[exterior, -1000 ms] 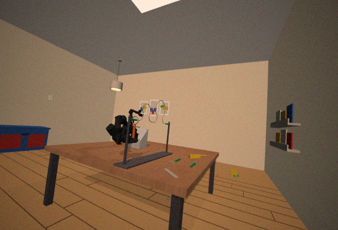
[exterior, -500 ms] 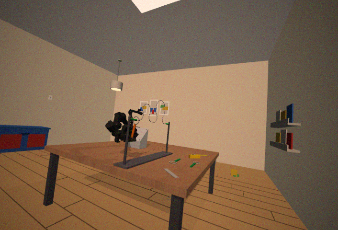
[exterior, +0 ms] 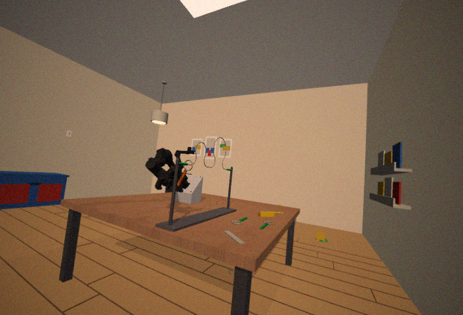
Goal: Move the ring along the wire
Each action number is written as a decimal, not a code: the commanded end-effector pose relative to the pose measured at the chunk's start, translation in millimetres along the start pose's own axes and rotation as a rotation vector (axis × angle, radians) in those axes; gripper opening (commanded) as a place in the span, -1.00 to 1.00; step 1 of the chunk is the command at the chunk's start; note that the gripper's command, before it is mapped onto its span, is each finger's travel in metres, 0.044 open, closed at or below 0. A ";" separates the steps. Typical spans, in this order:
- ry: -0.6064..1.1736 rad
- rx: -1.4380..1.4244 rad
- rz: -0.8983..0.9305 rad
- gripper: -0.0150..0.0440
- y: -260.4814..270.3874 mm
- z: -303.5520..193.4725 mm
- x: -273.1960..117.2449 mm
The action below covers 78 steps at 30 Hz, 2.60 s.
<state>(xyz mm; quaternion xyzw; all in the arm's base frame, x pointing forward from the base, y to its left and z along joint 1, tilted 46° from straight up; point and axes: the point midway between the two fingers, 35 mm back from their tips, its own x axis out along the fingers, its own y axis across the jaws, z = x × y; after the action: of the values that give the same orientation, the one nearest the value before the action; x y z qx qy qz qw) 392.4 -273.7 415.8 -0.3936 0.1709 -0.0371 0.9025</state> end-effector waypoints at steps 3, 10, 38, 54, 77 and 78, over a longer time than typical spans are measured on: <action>0.071 0.009 0.007 -1.00 8.4 2.4 -11.6; 0.072 0.050 0.031 -1.00 20.6 2.0 -11.3; 0.057 0.497 0.271 -1.00 101.3 21.4 -19.2; 0.043 0.849 0.454 -1.00 145.5 58.2 -35.9; 0.022 1.348 0.713 -1.00 173.8 130.4 -69.9; 0.021 1.365 0.721 -1.00 173.9 133.0 -71.2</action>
<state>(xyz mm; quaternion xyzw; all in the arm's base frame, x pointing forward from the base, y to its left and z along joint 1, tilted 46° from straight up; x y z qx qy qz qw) 361.5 -55.6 387.5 0.3091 0.2388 0.1475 0.9087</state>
